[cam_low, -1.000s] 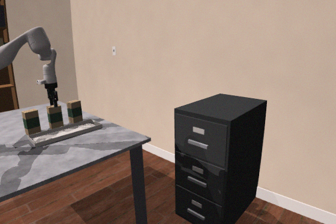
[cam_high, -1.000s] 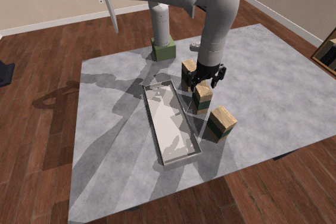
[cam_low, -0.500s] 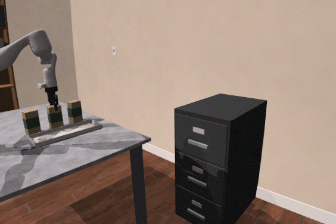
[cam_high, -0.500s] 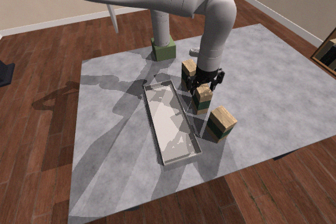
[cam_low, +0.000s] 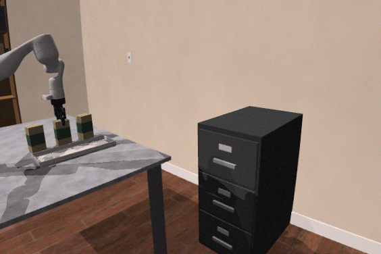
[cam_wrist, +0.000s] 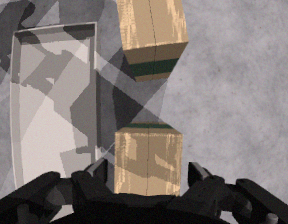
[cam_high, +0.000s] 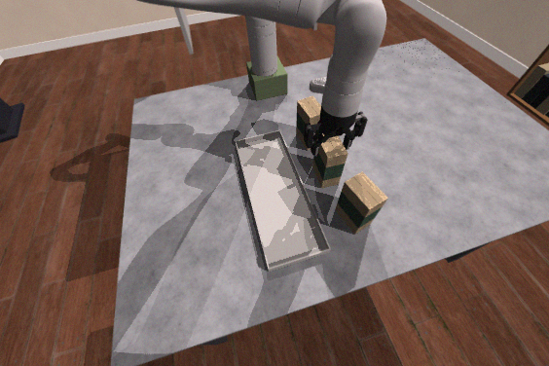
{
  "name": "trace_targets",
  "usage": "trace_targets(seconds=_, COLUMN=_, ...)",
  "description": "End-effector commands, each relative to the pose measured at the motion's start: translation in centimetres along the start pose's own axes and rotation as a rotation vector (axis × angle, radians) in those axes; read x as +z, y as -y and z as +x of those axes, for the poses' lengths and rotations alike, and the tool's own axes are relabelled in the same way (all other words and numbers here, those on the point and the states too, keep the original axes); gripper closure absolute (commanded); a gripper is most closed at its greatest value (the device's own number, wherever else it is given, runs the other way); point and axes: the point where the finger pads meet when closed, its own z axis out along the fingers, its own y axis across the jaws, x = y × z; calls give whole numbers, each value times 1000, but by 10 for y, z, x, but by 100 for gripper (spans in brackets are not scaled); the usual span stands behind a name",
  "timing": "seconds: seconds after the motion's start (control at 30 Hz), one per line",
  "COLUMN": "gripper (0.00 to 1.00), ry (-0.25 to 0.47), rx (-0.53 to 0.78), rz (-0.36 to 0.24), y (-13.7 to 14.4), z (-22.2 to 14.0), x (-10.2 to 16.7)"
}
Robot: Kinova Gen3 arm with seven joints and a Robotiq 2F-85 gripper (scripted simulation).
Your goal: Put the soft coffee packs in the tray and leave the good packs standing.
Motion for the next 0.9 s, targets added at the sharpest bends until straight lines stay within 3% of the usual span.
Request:
trace_targets(seconds=0.0, gripper=15, ry=2, rx=0, rz=0, y=0, z=0, x=-1)
trace_targets(seconds=0.63, gripper=15, ry=2, rx=0, rz=0, y=0, z=0, x=-1)
trace_targets(seconds=0.67, gripper=73, ry=2, rx=0, rz=0, y=0, z=0, x=-1)
trace_targets(seconds=0.87, gripper=73, ry=2, rx=0, rz=0, y=0, z=0, x=-1)
